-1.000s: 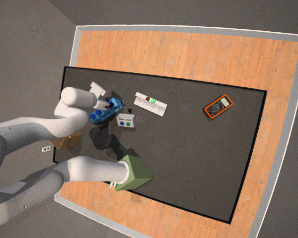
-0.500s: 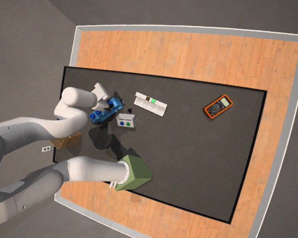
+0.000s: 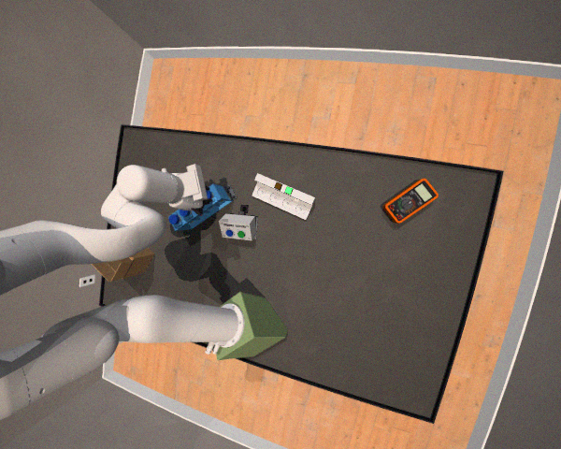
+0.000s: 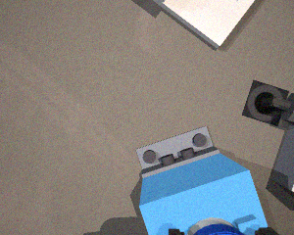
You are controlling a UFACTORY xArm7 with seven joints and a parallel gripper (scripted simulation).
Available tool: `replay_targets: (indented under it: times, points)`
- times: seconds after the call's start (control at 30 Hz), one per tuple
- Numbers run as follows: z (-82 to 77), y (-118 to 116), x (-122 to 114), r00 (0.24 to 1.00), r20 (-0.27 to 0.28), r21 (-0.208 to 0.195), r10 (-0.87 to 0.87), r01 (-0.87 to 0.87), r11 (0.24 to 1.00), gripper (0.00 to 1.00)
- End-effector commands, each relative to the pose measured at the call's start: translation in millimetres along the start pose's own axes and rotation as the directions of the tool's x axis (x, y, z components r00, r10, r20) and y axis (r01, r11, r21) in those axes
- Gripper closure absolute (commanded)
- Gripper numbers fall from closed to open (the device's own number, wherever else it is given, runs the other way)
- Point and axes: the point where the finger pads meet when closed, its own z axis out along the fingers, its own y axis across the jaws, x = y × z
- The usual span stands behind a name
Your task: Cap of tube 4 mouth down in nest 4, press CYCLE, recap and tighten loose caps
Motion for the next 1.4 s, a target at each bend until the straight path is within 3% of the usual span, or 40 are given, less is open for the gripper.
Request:
replay_targets:
  times: [0.0, 0.1, 0.13, 0.53, 0.73, 0.8, 1.0, 1.23, 1.37]
  points:
    - [-0.7, -1.5, -0.2, 0.996, -0.018, -0.008, 0.086, -0.086, 0.996, 1.00]
    - [-0.7, -1.5, -0.2, 0.996, -0.018, -0.008, 0.086, -0.086, 0.996, 1.00]
    - [-0.7, -1.5, -0.2, 0.996, -0.018, -0.008, 0.086, -0.086, 0.996, 0.54]
    - [-0.7, -1.5, -0.1, 0.996, -0.018, -0.008, 0.086, -0.086, 0.996, 0.54]
    - [-1.8, -1.5, -0.2, 0.988, -0.015, -0.012, -0.154, 0.154, 0.988, 0.54]
    - [-1.8, -1.5, -0.2, 0.988, -0.015, -0.012, -0.154, 0.154, 0.988, 0.54]
    - [-1.8, -1.5, -0.2, 0.923, -0.012, -0.015, -0.384, 0.384, 0.923, 0.54]
    - [-1.8, -1.5, -0.2, 0.781, -0.007, -0.018, -0.624, 0.624, 0.781, 0.54]
    - [-1.7, -1.5, -0.2, 0.765, -0.007, -0.018, -0.644, 0.644, 0.765, 0.54]
